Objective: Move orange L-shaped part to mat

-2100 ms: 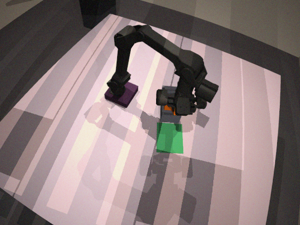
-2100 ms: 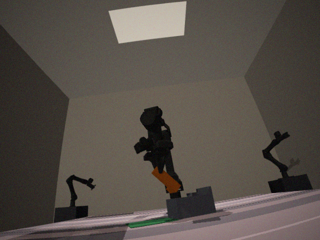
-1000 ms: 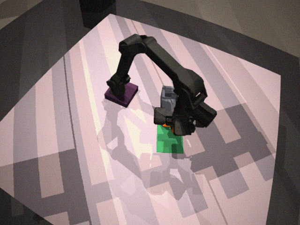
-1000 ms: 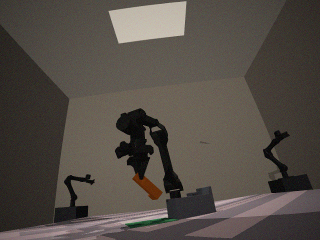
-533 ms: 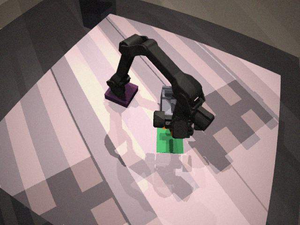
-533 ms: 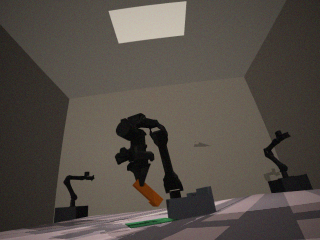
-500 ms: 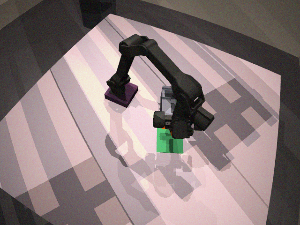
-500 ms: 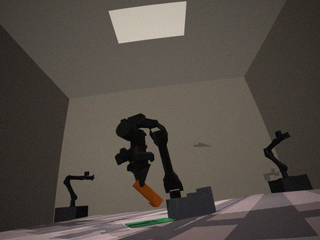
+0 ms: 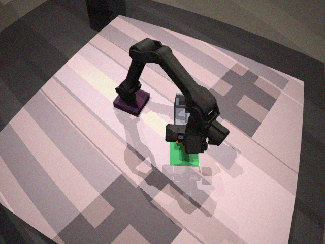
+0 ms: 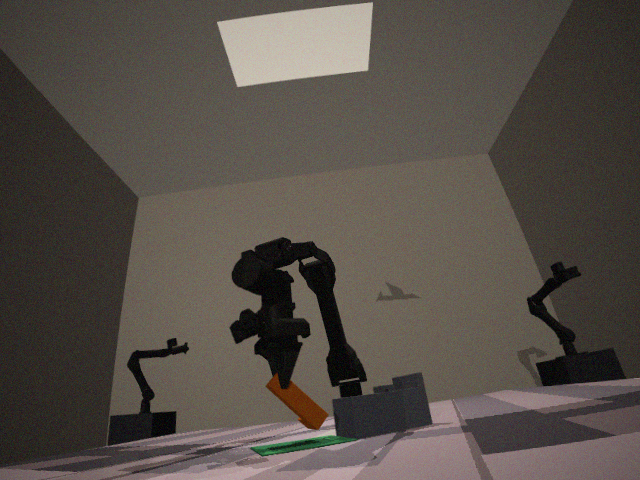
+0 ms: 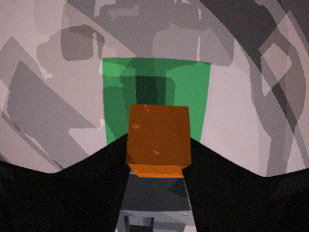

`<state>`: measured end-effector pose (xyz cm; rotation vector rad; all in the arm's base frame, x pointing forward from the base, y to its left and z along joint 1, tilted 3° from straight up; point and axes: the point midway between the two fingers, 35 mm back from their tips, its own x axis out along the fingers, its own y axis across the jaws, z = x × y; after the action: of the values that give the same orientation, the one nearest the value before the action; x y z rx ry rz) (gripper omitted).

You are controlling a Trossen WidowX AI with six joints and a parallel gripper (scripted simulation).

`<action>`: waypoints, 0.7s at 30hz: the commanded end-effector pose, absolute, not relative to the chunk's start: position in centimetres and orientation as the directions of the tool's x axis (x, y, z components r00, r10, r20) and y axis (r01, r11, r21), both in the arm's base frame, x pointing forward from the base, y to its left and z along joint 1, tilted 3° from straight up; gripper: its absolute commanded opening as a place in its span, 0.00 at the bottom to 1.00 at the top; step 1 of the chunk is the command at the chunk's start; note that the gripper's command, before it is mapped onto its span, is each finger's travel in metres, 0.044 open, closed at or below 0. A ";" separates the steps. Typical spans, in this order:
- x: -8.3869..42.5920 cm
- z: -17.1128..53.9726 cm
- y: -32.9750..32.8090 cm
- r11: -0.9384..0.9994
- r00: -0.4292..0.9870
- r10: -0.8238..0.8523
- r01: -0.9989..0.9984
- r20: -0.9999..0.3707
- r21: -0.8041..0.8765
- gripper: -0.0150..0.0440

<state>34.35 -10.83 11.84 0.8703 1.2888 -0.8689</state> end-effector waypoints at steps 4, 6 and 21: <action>34.3 10.5 -10.8 0.429 0.076 -0.044 0.902 -0.996 0.050 0.25; 34.4 10.2 -10.8 0.429 0.076 -0.044 0.902 -0.996 0.050 0.25; 34.4 10.1 -10.8 0.429 0.076 -0.044 0.902 -0.996 0.050 0.25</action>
<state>34.33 -10.86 10.16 0.8698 1.2937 -0.8707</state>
